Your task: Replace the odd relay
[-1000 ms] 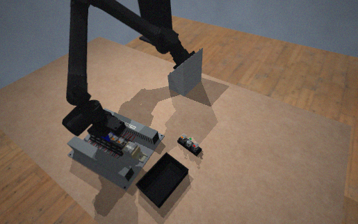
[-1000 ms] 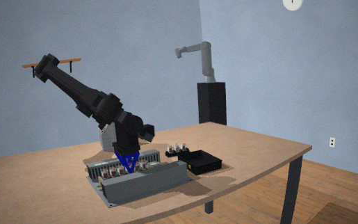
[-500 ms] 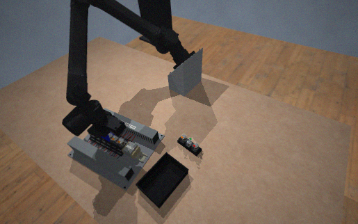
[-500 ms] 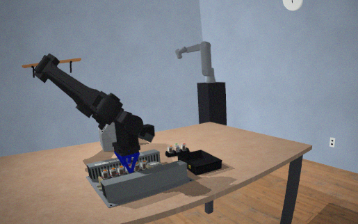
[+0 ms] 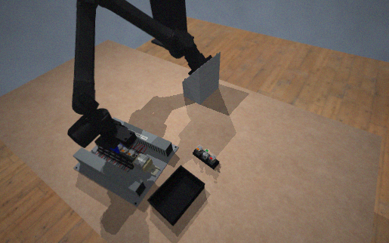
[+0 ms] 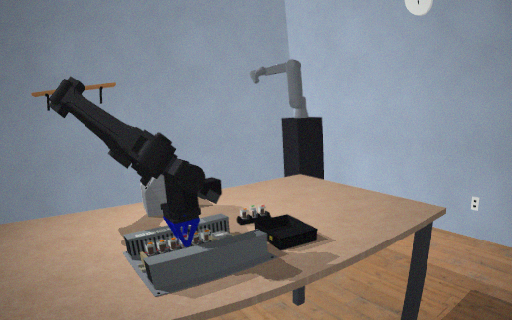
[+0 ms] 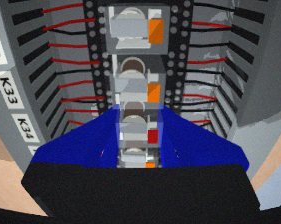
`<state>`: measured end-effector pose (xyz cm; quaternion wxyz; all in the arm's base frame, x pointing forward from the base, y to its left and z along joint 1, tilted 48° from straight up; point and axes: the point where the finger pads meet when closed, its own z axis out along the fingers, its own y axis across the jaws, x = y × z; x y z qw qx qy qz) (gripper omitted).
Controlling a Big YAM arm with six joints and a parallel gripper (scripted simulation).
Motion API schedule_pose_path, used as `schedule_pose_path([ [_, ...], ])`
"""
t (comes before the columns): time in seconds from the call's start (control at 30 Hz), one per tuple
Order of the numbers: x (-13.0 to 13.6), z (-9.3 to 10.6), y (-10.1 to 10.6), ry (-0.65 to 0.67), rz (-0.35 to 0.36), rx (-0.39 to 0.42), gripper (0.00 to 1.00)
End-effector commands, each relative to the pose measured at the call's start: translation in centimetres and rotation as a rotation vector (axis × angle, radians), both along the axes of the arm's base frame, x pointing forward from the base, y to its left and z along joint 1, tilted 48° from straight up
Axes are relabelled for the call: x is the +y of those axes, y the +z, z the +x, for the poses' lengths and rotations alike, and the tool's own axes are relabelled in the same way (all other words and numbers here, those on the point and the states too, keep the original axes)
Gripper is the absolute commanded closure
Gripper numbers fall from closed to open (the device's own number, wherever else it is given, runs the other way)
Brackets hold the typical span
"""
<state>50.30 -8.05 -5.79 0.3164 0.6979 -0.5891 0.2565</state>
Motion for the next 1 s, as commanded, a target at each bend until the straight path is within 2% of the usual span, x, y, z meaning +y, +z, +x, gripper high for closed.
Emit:
schedule_pose_path([
  [0.0,1.9,0.9,1.1,0.025,0.007,-0.024,1.0],
  [0.37,2.6,1.8,2.4,0.027,0.011,-0.048,1.0],
  [0.97,3.4,2.0,3.3,0.027,0.011,-0.055,1.0],
])
